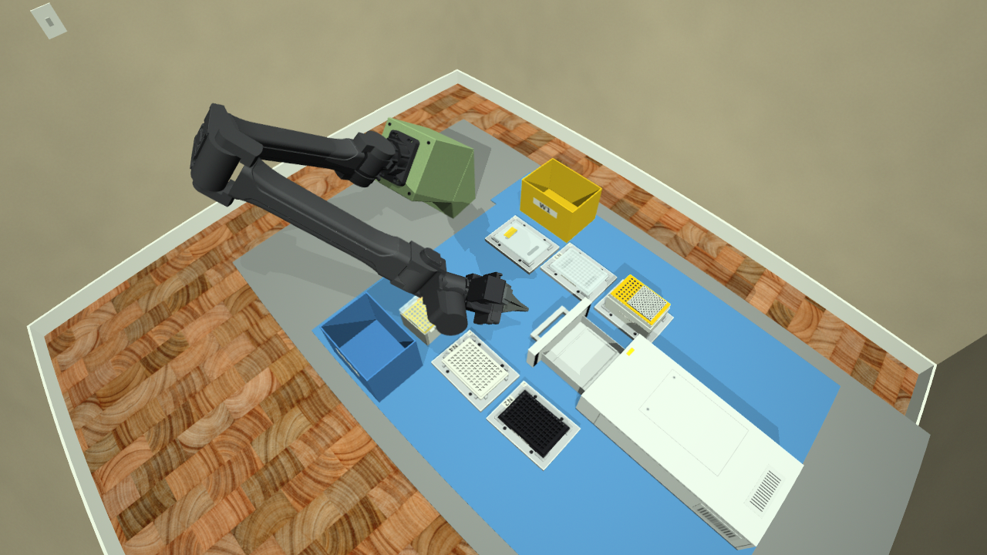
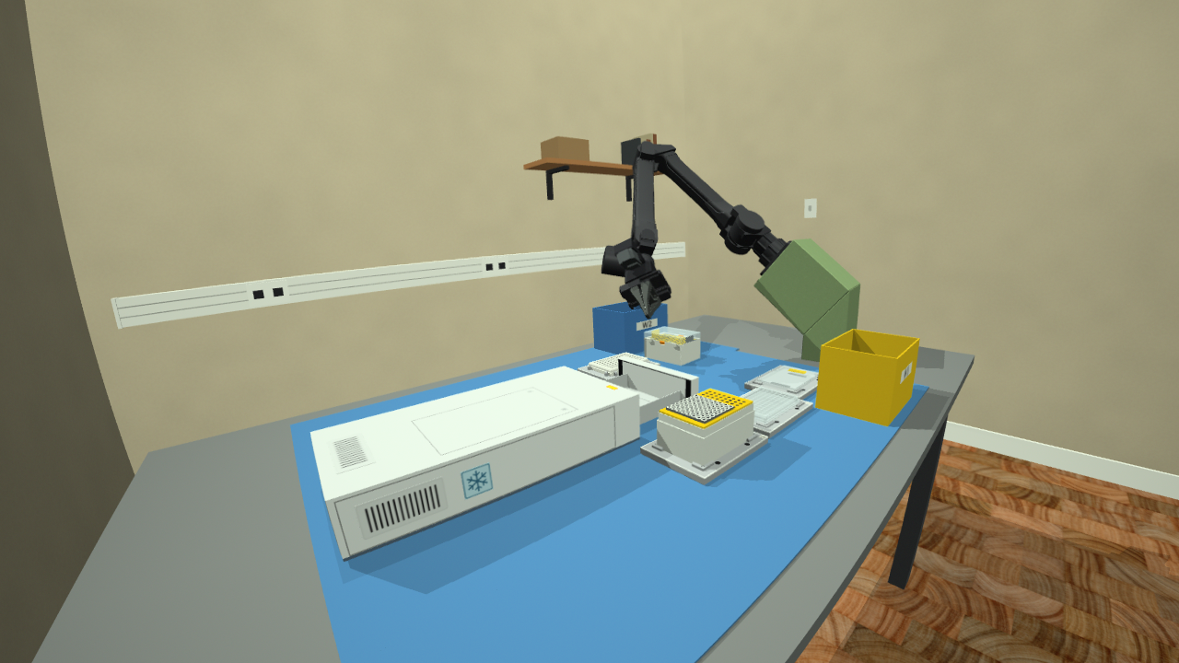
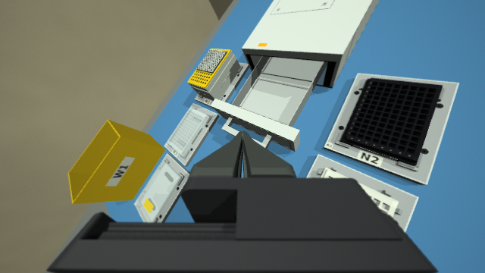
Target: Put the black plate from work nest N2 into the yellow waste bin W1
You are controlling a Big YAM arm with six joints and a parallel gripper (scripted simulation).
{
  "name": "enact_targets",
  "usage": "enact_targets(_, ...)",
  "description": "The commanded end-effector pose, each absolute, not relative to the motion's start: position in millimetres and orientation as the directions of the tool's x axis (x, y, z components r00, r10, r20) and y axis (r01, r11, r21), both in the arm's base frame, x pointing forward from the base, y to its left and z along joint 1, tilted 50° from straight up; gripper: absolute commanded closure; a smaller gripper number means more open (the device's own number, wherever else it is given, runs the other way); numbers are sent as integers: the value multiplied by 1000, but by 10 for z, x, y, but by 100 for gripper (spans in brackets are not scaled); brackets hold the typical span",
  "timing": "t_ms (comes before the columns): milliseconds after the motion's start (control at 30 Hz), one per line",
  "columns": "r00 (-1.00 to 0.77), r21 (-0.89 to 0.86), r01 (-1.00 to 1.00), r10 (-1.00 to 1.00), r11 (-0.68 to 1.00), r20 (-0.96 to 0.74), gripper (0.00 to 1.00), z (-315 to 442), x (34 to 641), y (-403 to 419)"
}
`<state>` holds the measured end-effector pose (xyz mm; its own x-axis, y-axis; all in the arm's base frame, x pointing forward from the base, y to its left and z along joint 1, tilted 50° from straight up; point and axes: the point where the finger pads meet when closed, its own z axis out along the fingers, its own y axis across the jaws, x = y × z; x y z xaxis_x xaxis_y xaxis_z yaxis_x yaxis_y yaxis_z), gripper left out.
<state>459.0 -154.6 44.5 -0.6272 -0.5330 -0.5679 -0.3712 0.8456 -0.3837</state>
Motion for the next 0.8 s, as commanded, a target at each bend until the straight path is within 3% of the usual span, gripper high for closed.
enact_targets(0,-691,-306,-326,-447,894,-568,100,413,4688,-1394)
enact_targets(367,-899,-212,-162,-233,964,-371,100,127,4564,-1033)
enact_targets(767,-985,-316,6,-49,949,-166,100,65,4329,-696)
